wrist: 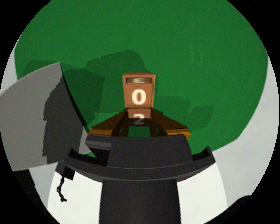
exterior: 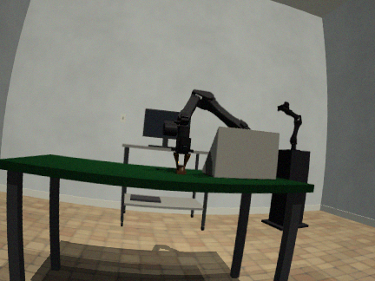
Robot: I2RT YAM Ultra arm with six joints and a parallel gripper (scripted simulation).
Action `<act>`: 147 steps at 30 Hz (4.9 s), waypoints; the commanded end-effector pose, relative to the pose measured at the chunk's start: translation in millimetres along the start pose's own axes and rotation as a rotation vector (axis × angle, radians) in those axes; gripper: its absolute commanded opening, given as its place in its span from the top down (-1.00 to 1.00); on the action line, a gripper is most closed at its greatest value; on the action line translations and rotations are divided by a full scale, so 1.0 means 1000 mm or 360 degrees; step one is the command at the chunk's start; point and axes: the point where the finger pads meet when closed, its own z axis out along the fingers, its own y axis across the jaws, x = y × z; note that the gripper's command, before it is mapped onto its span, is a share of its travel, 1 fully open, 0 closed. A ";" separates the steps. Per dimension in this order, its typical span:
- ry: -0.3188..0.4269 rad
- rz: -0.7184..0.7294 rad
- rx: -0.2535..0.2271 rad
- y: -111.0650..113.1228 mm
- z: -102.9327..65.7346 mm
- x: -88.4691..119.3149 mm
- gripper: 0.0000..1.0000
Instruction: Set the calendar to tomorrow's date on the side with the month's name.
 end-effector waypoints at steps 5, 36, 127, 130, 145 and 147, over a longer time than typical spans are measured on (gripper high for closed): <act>-0.0002 0.0000 0.0015 -0.002 -0.003 -0.001 0.49; -0.0002 0.0000 0.0015 -0.002 -0.013 -0.001 0.49; -0.0017 0.1661 0.0009 -0.005 -0.096 0.060 0.49; -0.0016 0.1831 0.0009 -0.005 -0.095 0.066 0.49; -0.0013 0.2500 0.0011 -0.003 -0.093 0.091 0.49; -0.0013 0.2500 0.0011 -0.003 -0.093 0.091 0.49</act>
